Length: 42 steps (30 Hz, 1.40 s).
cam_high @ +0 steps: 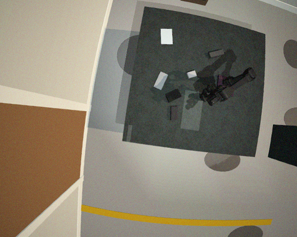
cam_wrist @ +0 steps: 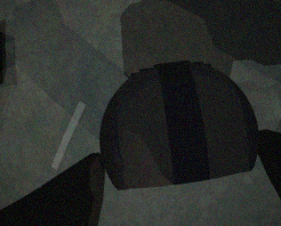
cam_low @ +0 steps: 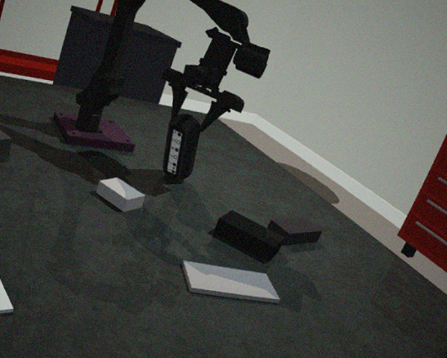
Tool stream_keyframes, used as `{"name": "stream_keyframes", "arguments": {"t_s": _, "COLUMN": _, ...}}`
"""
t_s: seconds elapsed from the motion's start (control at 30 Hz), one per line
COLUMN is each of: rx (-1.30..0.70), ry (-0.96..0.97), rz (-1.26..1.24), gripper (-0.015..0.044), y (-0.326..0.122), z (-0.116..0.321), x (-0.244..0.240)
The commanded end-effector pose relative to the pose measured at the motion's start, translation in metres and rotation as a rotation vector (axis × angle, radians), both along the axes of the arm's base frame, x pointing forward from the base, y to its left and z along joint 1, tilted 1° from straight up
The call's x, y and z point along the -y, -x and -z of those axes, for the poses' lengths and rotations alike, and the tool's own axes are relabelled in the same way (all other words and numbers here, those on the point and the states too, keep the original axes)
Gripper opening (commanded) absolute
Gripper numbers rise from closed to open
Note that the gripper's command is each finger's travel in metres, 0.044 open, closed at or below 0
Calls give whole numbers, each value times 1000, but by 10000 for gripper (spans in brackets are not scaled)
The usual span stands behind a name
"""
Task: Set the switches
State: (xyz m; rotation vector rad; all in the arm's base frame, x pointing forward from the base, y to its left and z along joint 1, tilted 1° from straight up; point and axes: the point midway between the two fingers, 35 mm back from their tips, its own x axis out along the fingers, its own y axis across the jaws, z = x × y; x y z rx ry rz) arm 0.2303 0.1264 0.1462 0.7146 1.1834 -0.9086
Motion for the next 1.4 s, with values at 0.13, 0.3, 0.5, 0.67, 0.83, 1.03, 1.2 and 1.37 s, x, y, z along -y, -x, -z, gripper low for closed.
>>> {"name": "stream_keyframes", "arguments": {"t_s": 0.13, "rx": -9, "ry": -11, "rz": 0, "gripper": 336, "y": 3, "z": 0, "x": -7}}
{"name": "stream_keyframes", "arguments": {"t_s": 0.3, "rx": -13, "ry": -18, "rz": 0, "gripper": 336, "y": 5, "z": 0, "x": -11}}
{"name": "stream_keyframes", "arguments": {"t_s": 0.5, "rx": -19, "ry": -30, "rz": 0, "gripper": 336, "y": 7, "z": -1, "x": -15}}
{"name": "stream_keyframes", "arguments": {"t_s": 0.67, "rx": -25, "ry": -40, "rz": 0, "gripper": 336, "y": 9, "z": -1, "x": -18}}
{"name": "stream_keyframes", "arguments": {"t_s": 0.83, "rx": -30, "ry": -51, "rz": 0, "gripper": 336, "y": 11, "z": -1, "x": -22}}
{"name": "stream_keyframes", "arguments": {"t_s": 1.03, "rx": -37, "ry": -63, "rz": 0, "gripper": 336, "y": 13, "z": -1, "x": -26}}
{"name": "stream_keyframes", "arguments": {"t_s": 1.2, "rx": -43, "ry": -73, "rz": 0, "gripper": 336, "y": 15, "z": -1, "x": -29}}
{"name": "stream_keyframes", "arguments": {"t_s": 1.37, "rx": -48, "ry": -84, "rz": 0, "gripper": 336, "y": 16, "z": -1, "x": -32}}
